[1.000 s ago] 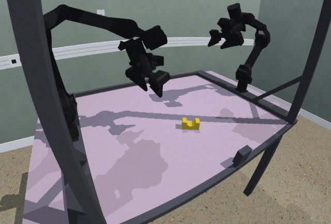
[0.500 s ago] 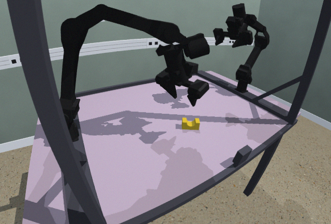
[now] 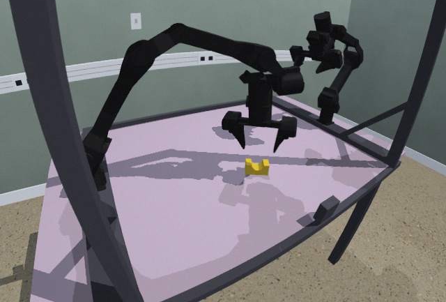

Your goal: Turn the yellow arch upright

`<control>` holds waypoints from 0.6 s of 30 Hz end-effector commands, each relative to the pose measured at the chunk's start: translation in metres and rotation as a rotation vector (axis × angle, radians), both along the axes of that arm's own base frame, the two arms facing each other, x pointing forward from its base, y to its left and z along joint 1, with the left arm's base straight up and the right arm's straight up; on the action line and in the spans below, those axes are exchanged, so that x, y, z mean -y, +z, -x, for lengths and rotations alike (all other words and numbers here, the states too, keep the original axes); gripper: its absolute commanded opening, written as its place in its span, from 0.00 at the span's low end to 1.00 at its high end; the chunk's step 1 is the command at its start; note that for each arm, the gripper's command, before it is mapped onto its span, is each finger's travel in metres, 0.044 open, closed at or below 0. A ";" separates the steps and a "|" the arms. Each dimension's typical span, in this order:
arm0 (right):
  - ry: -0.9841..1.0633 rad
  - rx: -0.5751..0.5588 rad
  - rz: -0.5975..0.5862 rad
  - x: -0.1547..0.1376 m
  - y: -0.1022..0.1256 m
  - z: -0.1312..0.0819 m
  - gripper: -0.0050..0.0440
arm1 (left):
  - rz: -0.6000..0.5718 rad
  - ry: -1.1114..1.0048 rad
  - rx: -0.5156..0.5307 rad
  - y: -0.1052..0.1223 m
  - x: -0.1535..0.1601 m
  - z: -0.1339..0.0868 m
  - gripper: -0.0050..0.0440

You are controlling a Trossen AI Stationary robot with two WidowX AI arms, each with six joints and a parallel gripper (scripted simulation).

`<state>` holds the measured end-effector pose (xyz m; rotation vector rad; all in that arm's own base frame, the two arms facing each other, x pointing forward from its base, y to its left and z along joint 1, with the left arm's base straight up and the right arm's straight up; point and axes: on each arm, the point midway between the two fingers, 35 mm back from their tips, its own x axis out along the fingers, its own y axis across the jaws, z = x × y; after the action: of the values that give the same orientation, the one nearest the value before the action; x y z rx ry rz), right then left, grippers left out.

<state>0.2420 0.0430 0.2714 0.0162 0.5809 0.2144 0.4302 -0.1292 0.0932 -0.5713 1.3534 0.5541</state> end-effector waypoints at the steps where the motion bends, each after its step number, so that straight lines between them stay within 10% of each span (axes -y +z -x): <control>1: 0.001 0.013 0.005 0.001 -0.003 0.006 0.92 | 0.054 0.190 -0.073 -0.004 -0.006 -0.013 0.92; 18: -0.015 -0.004 -0.003 0.003 -0.030 0.017 0.92 | 0.060 0.252 -0.127 -0.065 -0.004 -0.010 0.92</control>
<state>0.2266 0.0402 0.2398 0.0151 0.6073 0.2058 0.4387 -0.1192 0.0329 -0.7662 1.4384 0.7793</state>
